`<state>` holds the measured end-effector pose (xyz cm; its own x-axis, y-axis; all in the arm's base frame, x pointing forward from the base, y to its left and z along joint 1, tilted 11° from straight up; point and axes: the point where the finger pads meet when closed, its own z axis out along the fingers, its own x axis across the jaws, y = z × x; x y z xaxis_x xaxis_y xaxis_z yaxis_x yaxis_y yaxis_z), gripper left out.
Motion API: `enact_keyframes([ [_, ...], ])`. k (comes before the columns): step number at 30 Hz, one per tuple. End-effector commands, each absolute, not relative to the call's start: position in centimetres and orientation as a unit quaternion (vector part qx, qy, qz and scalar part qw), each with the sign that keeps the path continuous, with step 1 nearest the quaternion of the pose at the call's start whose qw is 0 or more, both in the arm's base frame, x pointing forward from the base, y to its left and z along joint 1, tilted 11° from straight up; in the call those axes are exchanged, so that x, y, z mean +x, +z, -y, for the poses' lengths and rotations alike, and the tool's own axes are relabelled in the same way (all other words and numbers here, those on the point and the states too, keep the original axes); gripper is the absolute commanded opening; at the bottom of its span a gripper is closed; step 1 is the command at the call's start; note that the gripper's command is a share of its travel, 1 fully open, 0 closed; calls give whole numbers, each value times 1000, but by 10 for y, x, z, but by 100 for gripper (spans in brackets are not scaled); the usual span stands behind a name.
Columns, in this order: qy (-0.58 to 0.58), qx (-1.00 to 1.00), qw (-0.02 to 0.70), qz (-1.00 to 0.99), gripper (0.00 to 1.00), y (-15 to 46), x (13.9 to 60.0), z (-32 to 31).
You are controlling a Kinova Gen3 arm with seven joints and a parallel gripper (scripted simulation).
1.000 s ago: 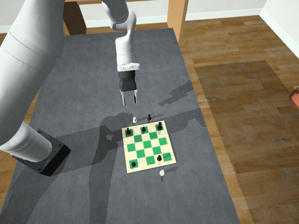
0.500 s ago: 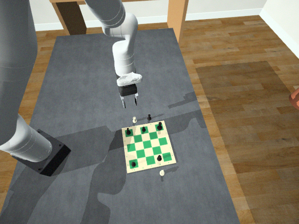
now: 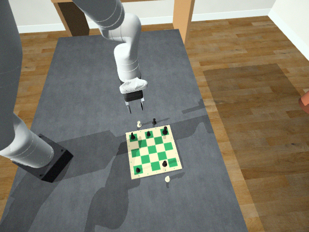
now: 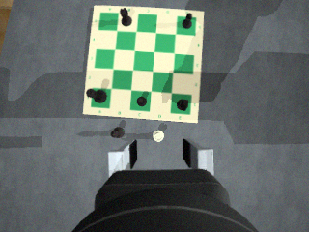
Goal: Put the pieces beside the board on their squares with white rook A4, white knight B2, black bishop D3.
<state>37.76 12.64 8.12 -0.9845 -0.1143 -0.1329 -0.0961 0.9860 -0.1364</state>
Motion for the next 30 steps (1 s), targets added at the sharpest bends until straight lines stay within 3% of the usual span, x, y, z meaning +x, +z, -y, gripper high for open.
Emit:
enact_keyframes([
  [1,-64,-52,72,-994,100,83,379,-126],
  [30,-59,16,73,-995,100,78,376,-124],
])
